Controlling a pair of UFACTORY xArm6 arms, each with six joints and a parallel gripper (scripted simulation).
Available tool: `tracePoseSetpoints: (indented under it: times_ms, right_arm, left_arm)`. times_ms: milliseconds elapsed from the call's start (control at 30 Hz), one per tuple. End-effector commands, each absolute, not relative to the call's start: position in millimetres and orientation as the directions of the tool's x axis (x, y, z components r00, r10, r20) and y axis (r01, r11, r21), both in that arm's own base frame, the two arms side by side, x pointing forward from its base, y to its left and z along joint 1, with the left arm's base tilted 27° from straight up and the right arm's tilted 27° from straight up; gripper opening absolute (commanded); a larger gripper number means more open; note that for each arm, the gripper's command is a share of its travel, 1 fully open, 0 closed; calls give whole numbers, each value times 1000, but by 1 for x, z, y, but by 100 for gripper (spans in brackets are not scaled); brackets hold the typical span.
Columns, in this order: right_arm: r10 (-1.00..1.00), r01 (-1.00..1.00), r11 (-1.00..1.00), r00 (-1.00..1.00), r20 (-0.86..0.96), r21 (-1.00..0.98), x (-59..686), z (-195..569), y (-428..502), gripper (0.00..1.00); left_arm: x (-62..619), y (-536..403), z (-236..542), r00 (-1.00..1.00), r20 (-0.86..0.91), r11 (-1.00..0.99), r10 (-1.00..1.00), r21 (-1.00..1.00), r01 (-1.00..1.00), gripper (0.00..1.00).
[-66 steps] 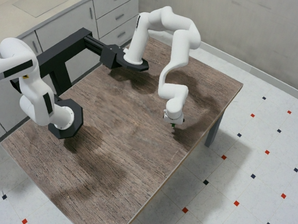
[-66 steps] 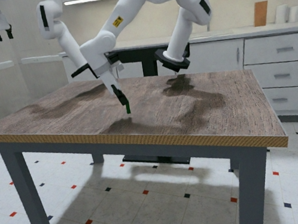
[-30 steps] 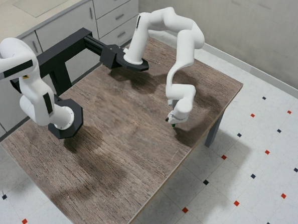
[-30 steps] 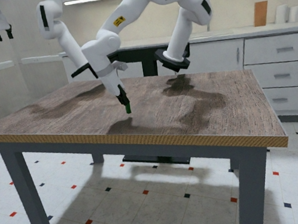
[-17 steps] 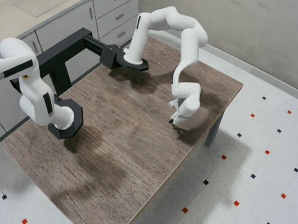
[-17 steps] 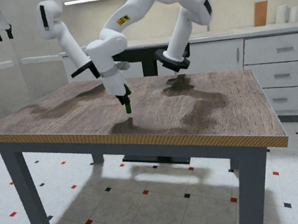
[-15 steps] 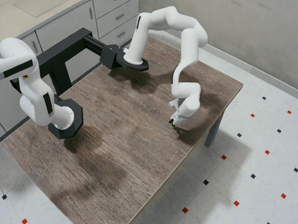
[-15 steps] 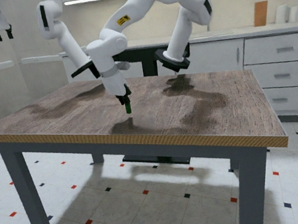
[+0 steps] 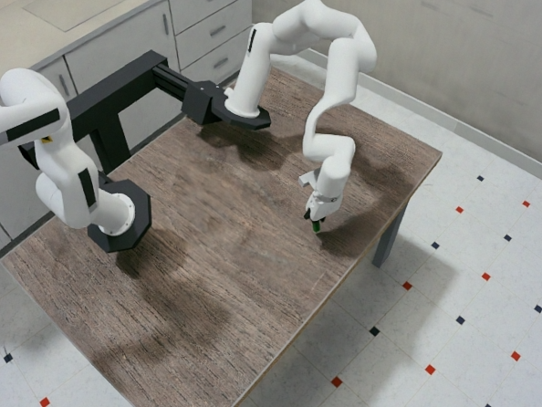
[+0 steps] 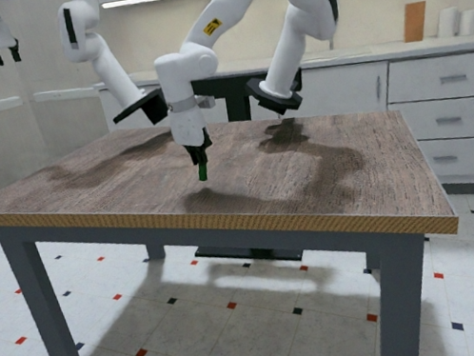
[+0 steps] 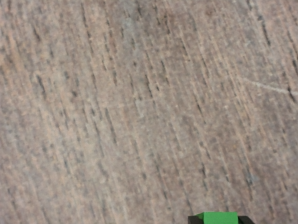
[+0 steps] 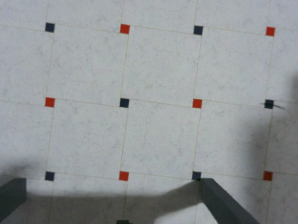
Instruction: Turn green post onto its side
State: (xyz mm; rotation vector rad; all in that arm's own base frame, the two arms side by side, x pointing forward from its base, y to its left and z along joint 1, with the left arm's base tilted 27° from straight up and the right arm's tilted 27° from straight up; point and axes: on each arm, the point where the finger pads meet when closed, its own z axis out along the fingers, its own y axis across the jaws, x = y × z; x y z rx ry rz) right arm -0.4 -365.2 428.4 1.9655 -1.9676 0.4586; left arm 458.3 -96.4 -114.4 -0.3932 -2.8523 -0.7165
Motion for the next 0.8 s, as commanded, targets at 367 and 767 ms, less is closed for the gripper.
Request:
tracePoseSetpoints:
  times_ms: [367, 767]
  right_arm:
    - [-895, -1000, 1, -1, 447, 0, 0, 431, -365, 100]
    - [-895, -1000, 1, -1, 447, 0, 0, 431, -365, 100]
  left_arm:
    - [457, -95, -112, -957, 167, 848, 236, 445, 287, 15]
    - [456, -93, -111, -947, -3, 847, 320, 450, 285, 15]
